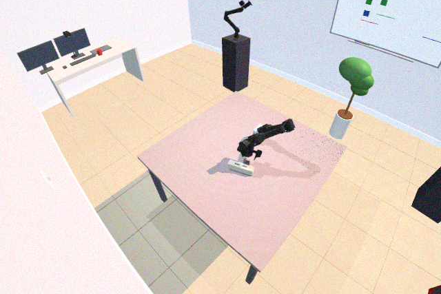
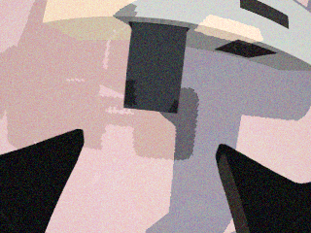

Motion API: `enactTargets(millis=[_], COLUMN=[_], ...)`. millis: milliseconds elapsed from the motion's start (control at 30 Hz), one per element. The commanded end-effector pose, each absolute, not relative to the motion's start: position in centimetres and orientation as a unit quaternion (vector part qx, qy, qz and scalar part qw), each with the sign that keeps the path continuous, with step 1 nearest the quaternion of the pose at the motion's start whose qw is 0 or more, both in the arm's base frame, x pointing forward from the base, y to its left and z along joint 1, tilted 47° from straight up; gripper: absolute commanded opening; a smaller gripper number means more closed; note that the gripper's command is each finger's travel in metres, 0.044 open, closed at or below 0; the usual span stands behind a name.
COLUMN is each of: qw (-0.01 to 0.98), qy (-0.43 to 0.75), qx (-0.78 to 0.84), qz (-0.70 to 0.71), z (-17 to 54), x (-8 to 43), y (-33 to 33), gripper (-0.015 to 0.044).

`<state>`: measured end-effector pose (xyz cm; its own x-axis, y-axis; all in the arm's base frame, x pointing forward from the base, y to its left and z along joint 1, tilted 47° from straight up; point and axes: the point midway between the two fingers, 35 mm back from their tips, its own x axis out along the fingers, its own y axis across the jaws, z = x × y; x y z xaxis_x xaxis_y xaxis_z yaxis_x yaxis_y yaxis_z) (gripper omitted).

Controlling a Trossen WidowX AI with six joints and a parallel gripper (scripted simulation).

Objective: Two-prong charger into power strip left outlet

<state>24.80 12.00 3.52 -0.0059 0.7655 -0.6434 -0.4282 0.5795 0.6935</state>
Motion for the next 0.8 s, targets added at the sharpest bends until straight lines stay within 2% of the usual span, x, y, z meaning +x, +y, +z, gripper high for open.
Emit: enactTargets(millis=[0,100,767], qw=[0.76,0.783,0.783], qy=[0.459,0.418,0.418], qx=[0.21,0.226,0.226], qz=[0.409,0.402,0.402], z=[6.3,7.4,7.4], x=[26.0,26.1,26.1], y=[9.5,8.6,8.6], gripper=[0.044,0.044,0.044])
